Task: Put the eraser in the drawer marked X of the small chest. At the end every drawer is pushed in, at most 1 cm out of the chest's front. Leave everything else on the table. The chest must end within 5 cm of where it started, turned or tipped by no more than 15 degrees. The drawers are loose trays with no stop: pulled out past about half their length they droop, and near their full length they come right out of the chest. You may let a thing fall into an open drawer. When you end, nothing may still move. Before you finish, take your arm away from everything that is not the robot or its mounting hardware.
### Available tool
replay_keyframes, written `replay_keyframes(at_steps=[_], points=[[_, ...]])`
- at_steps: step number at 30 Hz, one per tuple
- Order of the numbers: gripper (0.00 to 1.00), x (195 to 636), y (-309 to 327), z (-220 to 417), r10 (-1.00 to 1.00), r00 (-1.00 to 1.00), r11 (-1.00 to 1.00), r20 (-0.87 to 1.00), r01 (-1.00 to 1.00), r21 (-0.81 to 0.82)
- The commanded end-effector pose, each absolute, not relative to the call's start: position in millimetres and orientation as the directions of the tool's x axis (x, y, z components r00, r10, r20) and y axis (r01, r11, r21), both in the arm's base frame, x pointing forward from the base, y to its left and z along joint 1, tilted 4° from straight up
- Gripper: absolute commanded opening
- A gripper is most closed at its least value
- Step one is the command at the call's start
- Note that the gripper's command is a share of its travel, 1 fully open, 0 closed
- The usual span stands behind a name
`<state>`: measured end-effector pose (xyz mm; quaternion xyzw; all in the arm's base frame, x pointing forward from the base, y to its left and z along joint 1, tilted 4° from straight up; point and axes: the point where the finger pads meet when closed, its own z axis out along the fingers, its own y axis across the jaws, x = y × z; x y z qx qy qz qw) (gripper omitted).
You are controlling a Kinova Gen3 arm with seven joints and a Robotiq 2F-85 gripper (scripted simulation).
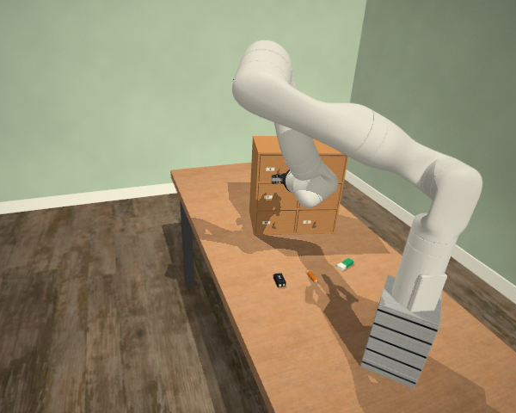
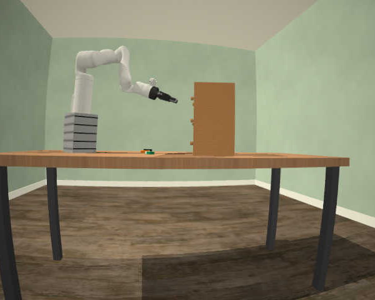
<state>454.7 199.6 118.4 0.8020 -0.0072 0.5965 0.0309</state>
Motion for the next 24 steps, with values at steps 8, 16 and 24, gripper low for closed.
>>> replay_keyframes(at_steps=[8, 16, 24], points=[[0.33, 458.2, 199.5, 118.3, 0.025, 0.287, -0.998, 0.958, -0.049, 0.04], [0.33, 476.4, 198.6, 113.8, 0.025, 0.287, -0.998, 0.958, -0.049, 0.04], [0.33, 496.5, 197.5, 108.8, 0.025, 0.287, -0.998, 0.958, -0.049, 0.04]])
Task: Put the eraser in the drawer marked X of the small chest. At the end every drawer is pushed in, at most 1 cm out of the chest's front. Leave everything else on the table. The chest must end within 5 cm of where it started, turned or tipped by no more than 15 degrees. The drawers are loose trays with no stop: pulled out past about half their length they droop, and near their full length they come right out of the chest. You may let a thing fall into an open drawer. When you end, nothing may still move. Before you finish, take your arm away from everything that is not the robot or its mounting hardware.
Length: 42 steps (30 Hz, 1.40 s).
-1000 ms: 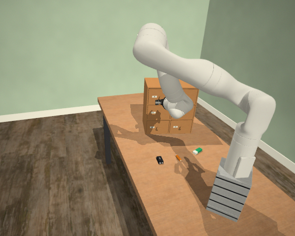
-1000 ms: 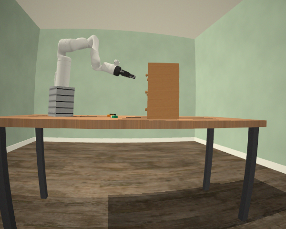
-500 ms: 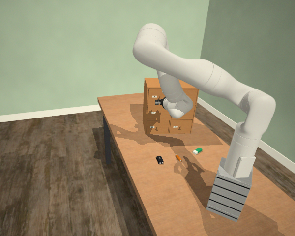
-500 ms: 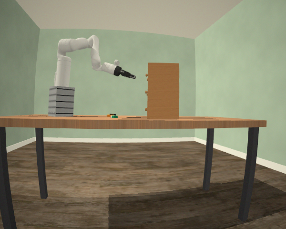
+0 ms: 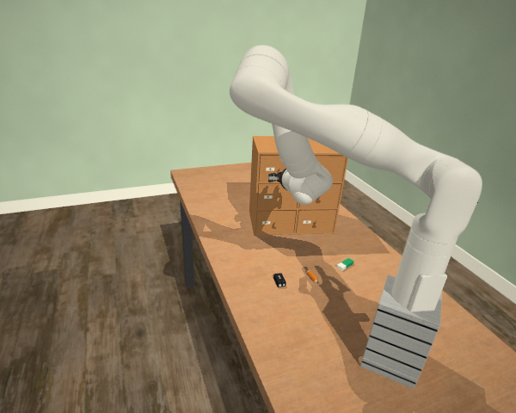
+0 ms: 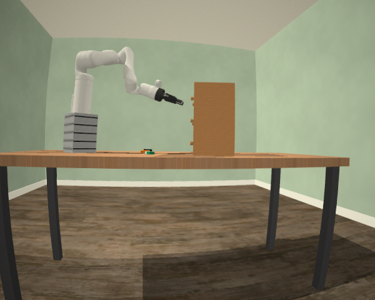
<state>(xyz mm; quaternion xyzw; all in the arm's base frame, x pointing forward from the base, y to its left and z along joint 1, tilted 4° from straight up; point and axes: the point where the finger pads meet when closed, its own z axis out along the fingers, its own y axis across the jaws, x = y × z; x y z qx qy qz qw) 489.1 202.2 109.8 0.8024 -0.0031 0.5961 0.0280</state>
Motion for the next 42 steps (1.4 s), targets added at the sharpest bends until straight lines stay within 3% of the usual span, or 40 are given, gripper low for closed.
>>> replay_keyframes(at_steps=[1, 11, 42], points=[[0.33, 499.8, 197.4, 108.0, 0.025, 0.287, -0.998, 0.958, -0.049, 0.04], [0.33, 520.0, 196.3, 103.0, 0.025, 0.287, -0.998, 0.958, -0.049, 0.04], [0.33, 520.8, 196.3, 103.2, 0.025, 0.287, -0.998, 0.958, -0.049, 0.04]])
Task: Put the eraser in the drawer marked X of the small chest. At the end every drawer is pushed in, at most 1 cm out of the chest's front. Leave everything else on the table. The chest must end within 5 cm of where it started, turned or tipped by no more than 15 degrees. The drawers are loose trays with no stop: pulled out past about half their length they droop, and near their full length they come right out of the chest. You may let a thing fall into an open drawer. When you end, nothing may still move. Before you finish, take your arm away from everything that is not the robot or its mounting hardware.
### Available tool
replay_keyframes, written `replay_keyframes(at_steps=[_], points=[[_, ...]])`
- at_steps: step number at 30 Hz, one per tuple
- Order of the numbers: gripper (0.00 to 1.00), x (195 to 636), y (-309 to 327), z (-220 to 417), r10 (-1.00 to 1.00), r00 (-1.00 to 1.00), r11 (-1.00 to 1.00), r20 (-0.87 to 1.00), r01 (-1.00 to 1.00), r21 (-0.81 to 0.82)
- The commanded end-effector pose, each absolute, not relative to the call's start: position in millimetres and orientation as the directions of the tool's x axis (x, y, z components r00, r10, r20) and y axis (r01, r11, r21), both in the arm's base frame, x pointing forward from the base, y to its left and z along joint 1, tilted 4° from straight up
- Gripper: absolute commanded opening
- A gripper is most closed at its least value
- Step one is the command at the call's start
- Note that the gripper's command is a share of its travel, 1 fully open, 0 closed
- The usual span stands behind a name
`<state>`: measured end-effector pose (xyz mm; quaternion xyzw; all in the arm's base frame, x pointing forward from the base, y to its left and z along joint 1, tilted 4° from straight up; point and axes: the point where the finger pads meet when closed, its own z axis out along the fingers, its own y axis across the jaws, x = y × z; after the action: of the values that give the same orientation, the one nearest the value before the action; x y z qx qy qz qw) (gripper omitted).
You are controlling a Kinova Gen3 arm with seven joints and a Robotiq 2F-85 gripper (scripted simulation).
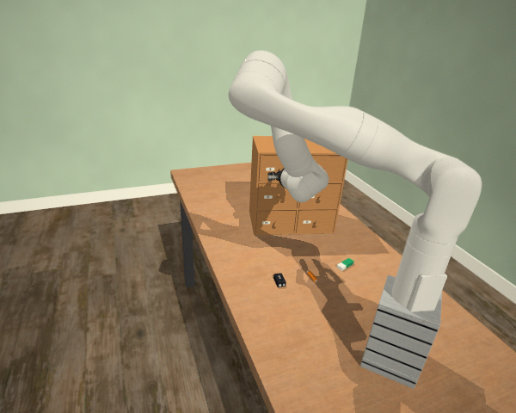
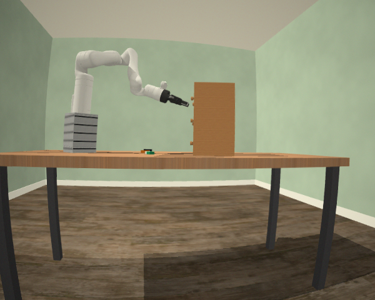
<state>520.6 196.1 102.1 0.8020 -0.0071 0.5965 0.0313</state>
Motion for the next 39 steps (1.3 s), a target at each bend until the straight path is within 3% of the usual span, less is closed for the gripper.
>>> replay_keyframes(at_steps=[1, 39], points=[[0.33, 520.8, 196.4, 103.3, 0.025, 0.287, -0.998, 0.958, -0.049, 0.04], [0.33, 526.6, 196.2, 104.0, 0.025, 0.287, -0.998, 0.958, -0.049, 0.04]])
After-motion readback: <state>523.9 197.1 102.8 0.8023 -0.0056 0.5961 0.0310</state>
